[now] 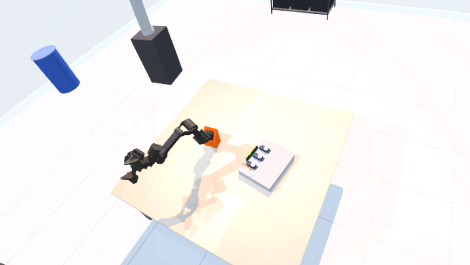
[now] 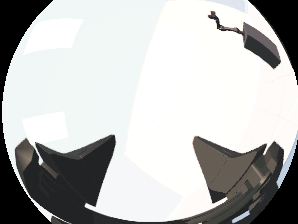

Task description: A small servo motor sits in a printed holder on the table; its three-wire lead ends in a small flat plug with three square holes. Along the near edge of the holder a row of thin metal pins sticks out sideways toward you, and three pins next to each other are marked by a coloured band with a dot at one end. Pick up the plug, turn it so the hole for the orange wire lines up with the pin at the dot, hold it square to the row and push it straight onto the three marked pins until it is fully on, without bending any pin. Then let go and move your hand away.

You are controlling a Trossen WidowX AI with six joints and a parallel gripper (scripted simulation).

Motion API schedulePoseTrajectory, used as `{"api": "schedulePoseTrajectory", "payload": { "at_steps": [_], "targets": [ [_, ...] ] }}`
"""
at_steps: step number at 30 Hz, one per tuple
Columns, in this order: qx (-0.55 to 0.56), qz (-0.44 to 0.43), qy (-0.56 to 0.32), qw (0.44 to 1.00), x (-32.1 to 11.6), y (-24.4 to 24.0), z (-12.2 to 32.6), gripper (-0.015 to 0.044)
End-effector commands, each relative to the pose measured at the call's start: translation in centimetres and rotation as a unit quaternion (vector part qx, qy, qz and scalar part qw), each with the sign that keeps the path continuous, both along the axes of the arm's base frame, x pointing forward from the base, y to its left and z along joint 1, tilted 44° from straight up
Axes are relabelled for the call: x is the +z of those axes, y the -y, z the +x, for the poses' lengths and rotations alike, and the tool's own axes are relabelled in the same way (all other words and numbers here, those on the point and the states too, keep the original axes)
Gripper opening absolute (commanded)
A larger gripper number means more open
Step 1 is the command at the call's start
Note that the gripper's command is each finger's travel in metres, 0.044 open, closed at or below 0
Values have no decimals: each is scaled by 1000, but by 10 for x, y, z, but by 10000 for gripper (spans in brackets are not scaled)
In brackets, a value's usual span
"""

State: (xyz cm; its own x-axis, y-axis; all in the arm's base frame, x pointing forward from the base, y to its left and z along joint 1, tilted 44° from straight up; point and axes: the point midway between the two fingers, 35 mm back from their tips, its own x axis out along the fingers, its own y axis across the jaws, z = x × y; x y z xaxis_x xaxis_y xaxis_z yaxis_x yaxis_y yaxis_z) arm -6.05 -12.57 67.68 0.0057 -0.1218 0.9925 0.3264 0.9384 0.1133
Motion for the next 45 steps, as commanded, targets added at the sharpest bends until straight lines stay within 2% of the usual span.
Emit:
{"api": "schedulePoseTrajectory", "payload": {
  "at_steps": [1, 11, 30, 45],
  "targets": [
    [0, 0, 0, 1000, 0, 0, 0, 374],
    [12, 26, 8, 1000, -7, 15, 8, 115],
    [55, 126, 1, 990, -39, 66, 53, 115],
    [82, 210, -50, 973, -76, 94, 112, 115]
  ]
}}
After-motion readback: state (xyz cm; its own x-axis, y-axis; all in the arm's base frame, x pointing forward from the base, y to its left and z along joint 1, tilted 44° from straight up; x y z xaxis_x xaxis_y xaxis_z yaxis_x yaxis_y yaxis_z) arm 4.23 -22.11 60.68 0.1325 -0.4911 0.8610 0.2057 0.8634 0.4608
